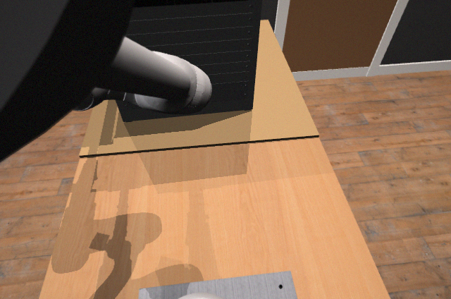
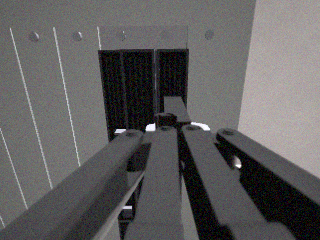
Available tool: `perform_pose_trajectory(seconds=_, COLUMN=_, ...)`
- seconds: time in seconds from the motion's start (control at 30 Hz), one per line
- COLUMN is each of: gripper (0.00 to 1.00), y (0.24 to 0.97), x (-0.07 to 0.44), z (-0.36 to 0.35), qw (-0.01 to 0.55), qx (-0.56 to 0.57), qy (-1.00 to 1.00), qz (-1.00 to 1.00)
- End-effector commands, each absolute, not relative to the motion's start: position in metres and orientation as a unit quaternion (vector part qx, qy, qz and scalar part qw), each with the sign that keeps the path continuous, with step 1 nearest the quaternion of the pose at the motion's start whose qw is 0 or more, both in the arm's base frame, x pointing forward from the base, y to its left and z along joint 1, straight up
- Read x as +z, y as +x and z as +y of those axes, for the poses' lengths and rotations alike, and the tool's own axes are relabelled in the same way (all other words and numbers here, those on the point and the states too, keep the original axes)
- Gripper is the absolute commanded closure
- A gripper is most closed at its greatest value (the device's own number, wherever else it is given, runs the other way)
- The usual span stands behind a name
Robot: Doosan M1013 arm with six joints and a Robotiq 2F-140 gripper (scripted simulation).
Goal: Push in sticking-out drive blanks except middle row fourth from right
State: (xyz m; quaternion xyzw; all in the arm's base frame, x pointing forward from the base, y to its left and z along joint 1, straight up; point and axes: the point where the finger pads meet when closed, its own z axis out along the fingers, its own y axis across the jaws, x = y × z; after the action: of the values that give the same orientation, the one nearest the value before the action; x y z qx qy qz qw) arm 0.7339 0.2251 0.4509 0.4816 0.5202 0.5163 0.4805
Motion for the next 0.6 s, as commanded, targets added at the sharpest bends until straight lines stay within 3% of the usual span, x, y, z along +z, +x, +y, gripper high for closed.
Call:
perform_pose_trajectory(seconds=0.0, gripper=0.90, y=0.7373, x=0.4519, z=0.2254, qw=0.481, qx=0.517, qy=0.481, qz=0.520)
perform_pose_trajectory(seconds=0.57, gripper=0.90, y=0.7437, x=0.4519, z=0.2258, qw=0.481, qx=0.517, qy=0.481, qz=0.520)
